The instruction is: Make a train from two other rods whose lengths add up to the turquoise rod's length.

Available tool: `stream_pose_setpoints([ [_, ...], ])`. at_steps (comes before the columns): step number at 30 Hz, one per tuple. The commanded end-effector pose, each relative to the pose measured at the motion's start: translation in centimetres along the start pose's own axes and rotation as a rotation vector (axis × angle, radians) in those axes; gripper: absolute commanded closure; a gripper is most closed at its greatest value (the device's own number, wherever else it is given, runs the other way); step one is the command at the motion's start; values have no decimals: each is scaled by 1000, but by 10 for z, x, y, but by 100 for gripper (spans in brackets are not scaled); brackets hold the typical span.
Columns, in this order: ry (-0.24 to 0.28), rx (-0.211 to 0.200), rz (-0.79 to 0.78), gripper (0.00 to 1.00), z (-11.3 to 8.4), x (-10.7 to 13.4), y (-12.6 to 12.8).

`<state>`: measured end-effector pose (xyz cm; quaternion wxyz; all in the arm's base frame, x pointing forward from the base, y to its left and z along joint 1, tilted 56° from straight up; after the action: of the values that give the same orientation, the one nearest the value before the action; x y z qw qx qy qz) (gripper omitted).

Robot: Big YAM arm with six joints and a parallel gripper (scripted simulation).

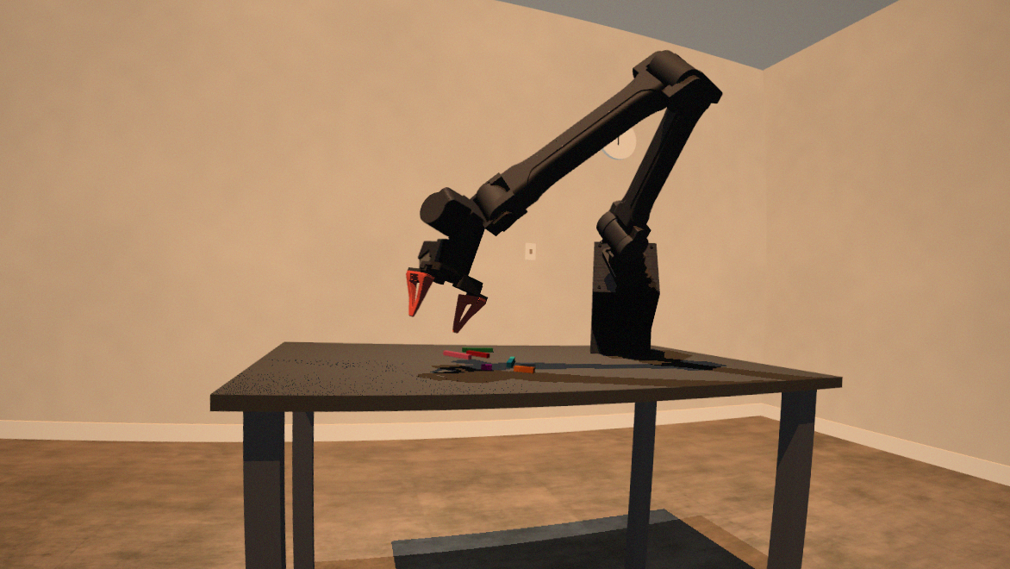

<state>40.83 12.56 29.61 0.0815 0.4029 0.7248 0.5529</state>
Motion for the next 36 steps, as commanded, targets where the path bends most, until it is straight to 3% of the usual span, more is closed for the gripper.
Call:
stream_pose_setpoints([
  [1,31,76,112,0,-8,16,-21],
  [3,25,73,115,0,-9,14,-21],
  [4,47,130,175,0,-10,22,-37],
  [5,46,129,176,0,-10,21,-37],
  [6,61,176,230,0,-12,27,-50],
  [9,61,176,230,0,-12,27,-50],
  [12,84,272,344,0,-18,38,-77],
  [15,91,306,387,0,-21,42,-87],
  [20,76,278,382,0,-24,35,-76],
  [36,76,276,380,0,-24,35,-76],
])
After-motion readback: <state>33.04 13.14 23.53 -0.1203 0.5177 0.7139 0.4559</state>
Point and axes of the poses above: the point where the finger pads meet when closed, its own z axis out along the fingers, its own y axis across the jaws, x = y × z, the point moved 8 cm from there along -z, back along the fingers, and after that the axes turned 12 degrees about -z, right-handed, at the moved point
